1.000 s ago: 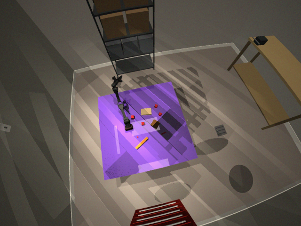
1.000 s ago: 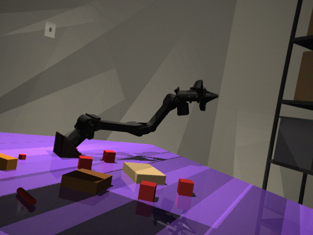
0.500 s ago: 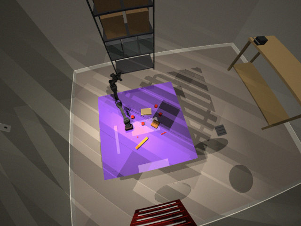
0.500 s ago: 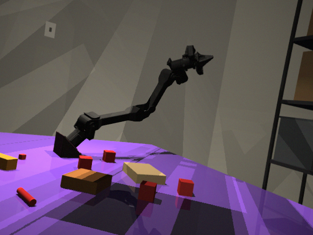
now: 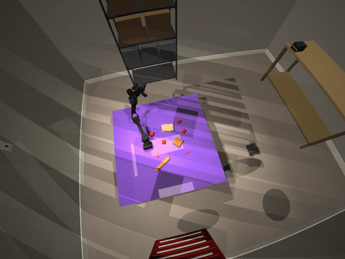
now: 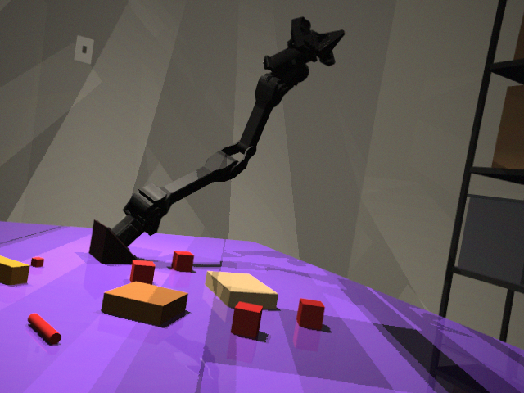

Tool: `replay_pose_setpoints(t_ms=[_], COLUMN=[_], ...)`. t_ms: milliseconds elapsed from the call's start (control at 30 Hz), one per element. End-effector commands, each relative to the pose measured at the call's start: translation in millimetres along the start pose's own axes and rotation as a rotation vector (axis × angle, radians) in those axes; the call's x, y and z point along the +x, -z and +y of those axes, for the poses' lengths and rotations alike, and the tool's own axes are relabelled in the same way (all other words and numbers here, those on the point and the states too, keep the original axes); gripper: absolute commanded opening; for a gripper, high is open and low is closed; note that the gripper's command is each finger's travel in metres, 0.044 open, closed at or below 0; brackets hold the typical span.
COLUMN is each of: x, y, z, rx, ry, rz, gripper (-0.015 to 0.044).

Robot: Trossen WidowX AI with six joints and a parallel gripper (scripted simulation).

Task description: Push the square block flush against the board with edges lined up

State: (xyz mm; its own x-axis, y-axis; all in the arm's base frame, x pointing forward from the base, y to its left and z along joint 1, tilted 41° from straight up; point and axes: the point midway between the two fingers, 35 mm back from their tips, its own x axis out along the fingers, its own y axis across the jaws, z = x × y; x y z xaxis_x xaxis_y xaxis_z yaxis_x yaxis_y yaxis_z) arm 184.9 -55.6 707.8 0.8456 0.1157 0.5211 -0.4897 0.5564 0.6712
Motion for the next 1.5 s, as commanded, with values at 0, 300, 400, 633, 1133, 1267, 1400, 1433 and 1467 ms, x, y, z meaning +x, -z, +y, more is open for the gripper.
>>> replay_pose_setpoints(t_ms=[0, 300, 400, 633, 1133, 1267, 1400, 1433, 1467], x=[15.1, 45.6, 55.1, 70.2, 79.9, 72.1, 60.6, 57.2, 53.5], y=[-7.6, -7.4, -2.8, 21.4, 120.8, 154.3, 189.9, 199.0, 208.2], z=[-43.6, -132.1, -170.4, -258.3, -409.2, -447.9, -482.7, -490.8, -498.6], rx=[0.050, 0.068, 0.104, 0.225, 0.322, 0.352, 0.383, 0.391, 0.398], ry=[0.068, 0.195, 0.260, 0.420, 0.705, 0.786, 0.862, 0.880, 0.898], rz=[0.005, 0.066, 0.097, 0.141, 0.412, 0.507, 0.609, 0.635, 0.662], gripper=[0.0000, 0.0000, 0.0000, 0.0000, 0.0000, 0.0000, 0.0000, 0.0000, 0.0000])
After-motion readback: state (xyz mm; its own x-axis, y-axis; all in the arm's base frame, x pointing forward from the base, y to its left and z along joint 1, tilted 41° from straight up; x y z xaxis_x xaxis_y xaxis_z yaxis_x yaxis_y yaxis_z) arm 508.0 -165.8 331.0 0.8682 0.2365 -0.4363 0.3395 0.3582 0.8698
